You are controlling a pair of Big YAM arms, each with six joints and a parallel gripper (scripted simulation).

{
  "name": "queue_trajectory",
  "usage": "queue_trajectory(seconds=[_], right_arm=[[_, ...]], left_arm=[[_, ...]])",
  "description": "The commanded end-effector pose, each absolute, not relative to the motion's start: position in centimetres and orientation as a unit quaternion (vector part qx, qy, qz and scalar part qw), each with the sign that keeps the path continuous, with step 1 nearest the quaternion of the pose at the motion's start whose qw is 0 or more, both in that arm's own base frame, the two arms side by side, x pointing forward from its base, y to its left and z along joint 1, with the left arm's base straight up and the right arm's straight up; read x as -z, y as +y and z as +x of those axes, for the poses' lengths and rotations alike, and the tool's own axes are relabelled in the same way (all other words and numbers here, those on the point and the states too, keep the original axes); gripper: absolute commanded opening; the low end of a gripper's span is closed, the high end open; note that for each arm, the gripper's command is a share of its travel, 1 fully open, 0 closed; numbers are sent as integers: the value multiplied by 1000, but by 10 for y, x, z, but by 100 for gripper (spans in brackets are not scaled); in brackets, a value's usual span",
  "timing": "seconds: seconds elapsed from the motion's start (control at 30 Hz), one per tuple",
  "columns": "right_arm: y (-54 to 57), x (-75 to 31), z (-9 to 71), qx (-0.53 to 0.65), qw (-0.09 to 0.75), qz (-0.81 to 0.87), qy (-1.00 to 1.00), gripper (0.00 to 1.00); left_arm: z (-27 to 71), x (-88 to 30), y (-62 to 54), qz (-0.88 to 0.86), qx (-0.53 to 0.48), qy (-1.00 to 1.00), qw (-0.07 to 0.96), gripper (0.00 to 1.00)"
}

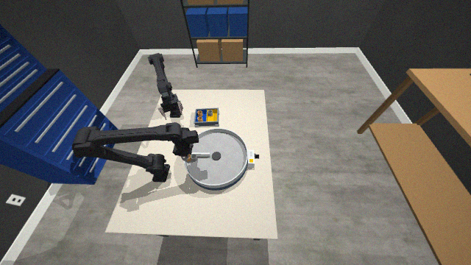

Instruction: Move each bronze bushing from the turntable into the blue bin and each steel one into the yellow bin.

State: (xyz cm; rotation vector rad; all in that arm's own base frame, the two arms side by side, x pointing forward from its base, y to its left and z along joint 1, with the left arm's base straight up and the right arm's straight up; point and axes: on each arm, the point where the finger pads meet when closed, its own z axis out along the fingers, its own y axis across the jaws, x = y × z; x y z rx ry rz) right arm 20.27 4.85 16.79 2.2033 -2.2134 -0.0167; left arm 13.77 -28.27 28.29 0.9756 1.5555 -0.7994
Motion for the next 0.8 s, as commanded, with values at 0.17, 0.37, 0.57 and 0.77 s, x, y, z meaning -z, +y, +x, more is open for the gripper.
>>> queue_trajectory(seconds=[0.17,0.37,0.57,0.77], right_arm=[[127,-217,282,-7,-24,675,-738,0],[243,-219,331,0,-23,677,-736,0],[367,-200,341,5,-20,686,-727,0],[429,-182,332,7,-20,693,-721,0]], left_arm=[[169,-338,-239,369,283,683,563,100],[189,-366,-164,283,208,748,563,100],[180,-386,-97,198,136,791,563,100],[165,-394,-64,156,96,808,560,100]])
